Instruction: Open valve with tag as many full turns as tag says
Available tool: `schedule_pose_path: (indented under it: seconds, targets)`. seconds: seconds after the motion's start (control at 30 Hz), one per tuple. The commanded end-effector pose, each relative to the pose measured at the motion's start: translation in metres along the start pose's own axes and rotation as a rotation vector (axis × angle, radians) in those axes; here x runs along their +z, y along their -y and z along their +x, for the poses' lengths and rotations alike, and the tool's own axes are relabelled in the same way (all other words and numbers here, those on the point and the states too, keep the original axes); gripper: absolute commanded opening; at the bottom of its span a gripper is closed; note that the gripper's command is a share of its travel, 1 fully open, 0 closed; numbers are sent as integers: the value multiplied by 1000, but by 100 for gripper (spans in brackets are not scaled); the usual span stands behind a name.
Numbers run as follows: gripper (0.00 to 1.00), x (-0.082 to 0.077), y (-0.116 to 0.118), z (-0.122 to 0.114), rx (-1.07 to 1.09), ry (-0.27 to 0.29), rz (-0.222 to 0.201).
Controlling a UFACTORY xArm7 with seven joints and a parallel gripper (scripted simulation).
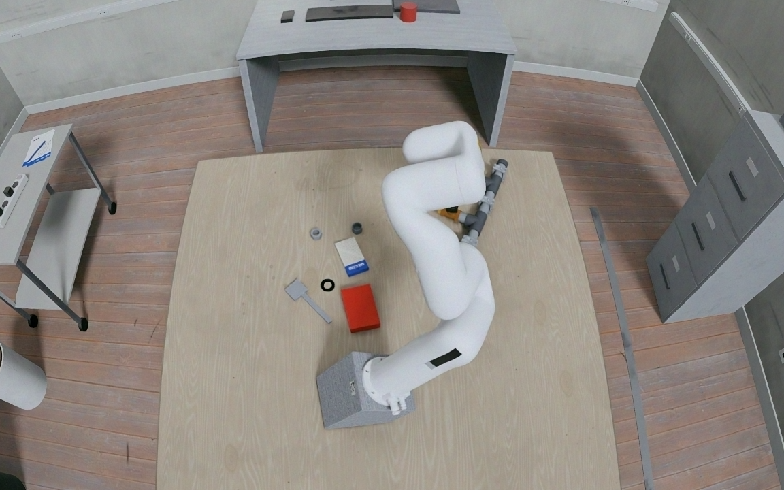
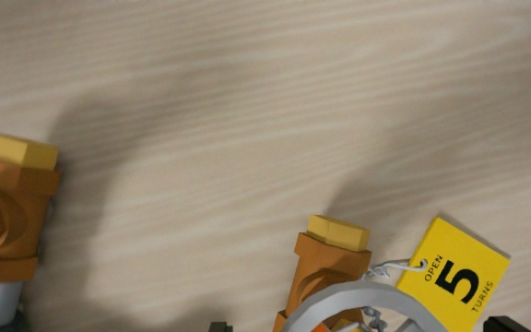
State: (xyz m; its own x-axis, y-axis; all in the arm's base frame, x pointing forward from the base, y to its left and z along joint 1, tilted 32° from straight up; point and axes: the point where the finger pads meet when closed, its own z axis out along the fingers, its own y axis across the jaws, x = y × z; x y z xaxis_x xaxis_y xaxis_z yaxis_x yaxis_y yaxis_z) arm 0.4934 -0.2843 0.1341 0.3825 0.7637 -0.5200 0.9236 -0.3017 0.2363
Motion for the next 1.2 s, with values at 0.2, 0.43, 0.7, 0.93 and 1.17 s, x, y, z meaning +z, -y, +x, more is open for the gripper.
schedule_pose_path:
  seconds: [0.2, 0.43, 0.7, 0.93, 1.17]
  targets:
    - [100, -2, -2, 0, 391, 1, -4]
    - [100, -2, -2, 0, 754, -7, -7]
    - [100, -2, -2, 0, 1123, -18, -10]
    - [100, -2, -2, 0, 1474, -33, -11]
    - [100, -2, -2, 0, 1809, -46, -9]
